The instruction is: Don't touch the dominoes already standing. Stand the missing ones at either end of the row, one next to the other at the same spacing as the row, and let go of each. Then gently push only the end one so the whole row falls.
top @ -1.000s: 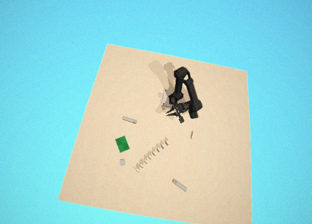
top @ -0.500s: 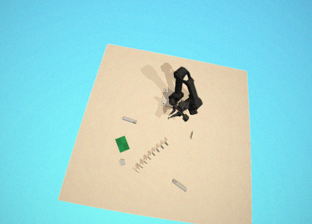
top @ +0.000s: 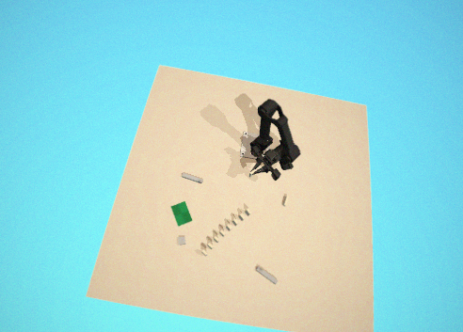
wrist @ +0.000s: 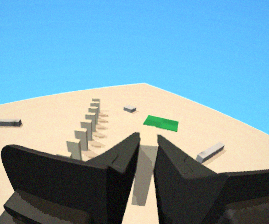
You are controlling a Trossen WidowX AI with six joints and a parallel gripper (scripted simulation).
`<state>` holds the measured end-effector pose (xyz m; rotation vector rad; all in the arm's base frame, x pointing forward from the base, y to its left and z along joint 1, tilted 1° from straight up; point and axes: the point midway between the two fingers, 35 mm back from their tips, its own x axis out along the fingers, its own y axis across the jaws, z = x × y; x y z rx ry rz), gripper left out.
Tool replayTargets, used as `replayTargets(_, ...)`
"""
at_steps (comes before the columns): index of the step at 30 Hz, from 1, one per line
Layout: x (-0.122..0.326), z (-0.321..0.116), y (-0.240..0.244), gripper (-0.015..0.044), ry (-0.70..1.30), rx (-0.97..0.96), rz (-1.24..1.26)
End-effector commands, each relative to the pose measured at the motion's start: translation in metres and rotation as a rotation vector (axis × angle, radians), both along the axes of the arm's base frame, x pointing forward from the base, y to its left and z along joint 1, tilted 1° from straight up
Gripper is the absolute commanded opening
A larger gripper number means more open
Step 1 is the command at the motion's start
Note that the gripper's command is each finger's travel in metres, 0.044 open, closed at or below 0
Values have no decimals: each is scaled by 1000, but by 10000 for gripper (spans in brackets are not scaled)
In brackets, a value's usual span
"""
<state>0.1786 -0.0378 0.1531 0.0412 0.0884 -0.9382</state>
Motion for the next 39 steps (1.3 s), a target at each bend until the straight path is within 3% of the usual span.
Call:
replayTargets(1,0,0,0,29,-4,0,3)
replayTargets(39,7,-104,-7,29,2,1,2)
